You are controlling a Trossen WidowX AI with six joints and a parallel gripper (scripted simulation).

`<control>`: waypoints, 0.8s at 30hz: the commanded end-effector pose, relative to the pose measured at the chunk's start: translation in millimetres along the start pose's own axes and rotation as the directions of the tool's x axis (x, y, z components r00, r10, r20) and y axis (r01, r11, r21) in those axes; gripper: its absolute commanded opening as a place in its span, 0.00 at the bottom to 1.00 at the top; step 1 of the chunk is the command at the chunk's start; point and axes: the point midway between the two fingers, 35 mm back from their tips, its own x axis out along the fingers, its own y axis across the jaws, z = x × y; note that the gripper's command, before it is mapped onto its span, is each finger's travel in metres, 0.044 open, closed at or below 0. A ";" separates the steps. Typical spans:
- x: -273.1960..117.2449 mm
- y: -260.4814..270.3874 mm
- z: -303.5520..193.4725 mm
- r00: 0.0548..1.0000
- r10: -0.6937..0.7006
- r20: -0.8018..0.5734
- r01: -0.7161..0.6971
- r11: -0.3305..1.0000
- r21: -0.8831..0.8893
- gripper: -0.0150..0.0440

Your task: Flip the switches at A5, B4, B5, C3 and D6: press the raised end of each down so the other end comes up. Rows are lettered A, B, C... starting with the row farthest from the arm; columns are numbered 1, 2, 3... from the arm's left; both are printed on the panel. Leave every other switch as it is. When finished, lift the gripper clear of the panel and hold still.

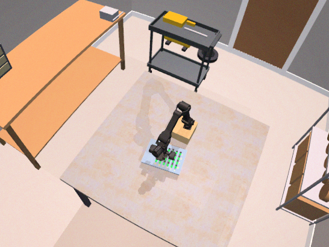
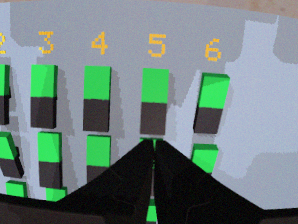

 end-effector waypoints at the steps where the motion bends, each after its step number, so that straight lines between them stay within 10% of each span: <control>1: 4.0 0.1 1.0 1.000 0.002 0.008 -0.002 1.000 -0.006 0.25; 24: 26.8 0.2 0.5 1.000 0.002 0.008 -0.002 1.000 -0.006 0.25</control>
